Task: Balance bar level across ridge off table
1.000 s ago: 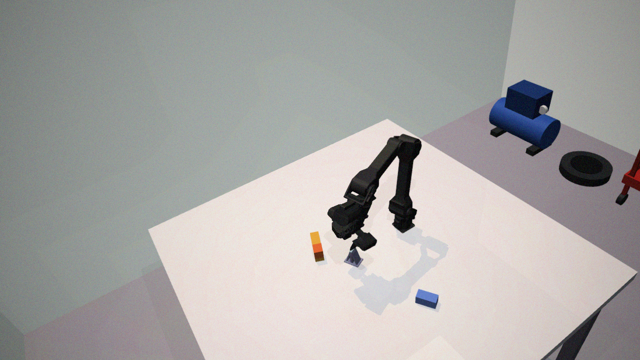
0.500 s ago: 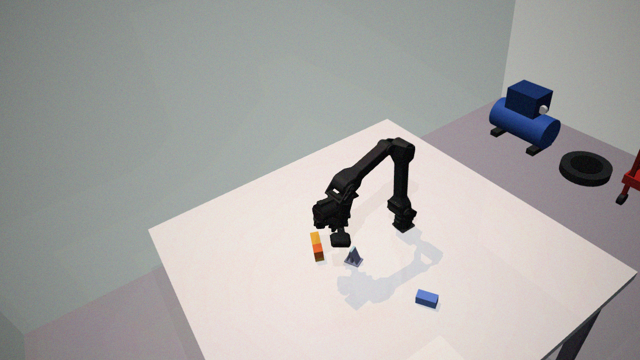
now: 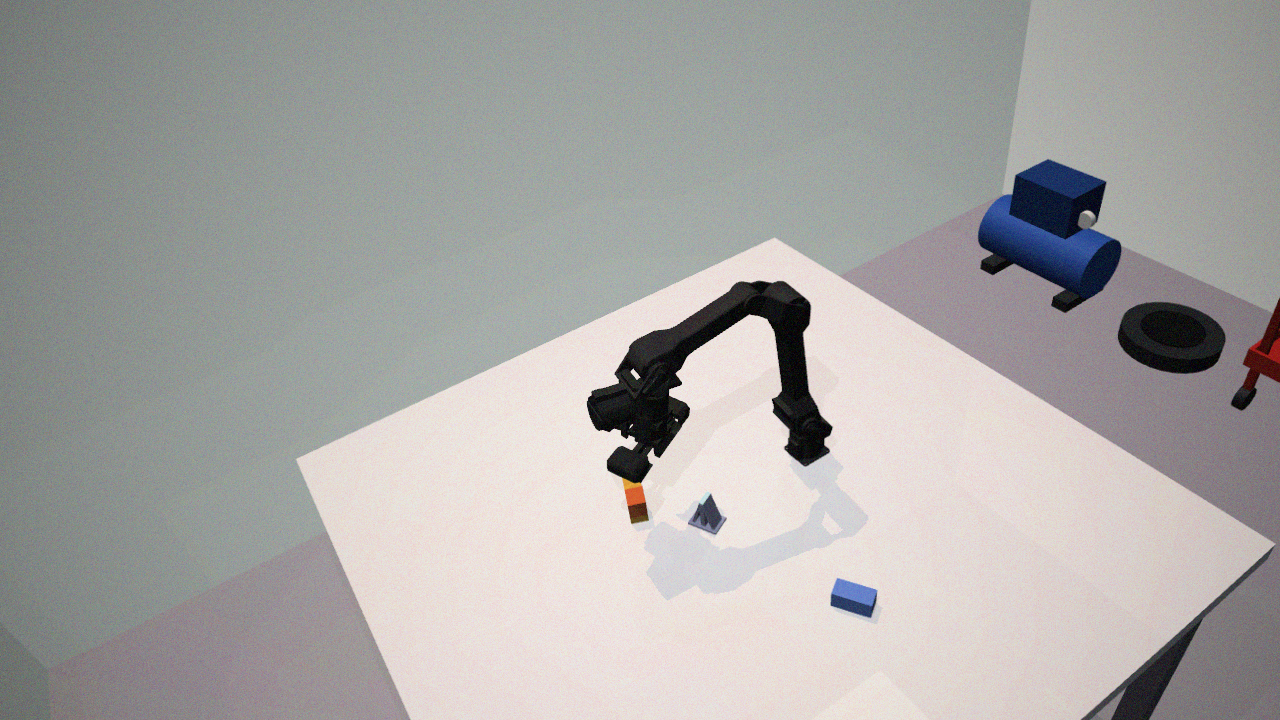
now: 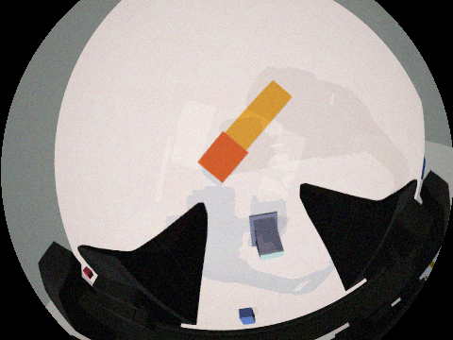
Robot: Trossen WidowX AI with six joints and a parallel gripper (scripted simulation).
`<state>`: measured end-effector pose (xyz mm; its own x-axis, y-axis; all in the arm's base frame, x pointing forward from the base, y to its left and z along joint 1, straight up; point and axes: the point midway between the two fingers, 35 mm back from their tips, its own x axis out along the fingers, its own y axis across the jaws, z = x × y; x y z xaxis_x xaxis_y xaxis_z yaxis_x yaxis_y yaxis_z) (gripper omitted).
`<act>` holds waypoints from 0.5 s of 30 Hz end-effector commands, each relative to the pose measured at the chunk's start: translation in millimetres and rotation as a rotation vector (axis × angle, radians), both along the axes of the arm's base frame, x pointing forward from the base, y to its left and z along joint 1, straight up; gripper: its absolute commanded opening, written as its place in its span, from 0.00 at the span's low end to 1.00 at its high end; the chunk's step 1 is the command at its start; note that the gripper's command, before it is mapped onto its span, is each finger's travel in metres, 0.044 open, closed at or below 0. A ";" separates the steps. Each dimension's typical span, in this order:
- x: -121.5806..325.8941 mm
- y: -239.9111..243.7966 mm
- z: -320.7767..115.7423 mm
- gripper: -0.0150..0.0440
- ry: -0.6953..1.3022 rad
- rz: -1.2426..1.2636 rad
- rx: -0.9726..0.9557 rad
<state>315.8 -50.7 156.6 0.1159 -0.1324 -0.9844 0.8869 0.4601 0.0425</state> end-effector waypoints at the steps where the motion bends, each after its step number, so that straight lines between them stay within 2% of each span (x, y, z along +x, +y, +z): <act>1: 4.0 -11.9 1.8 0.79 -0.005 -0.159 0.039; 15: 8.6 -58.7 0.6 0.79 0.006 -0.731 0.154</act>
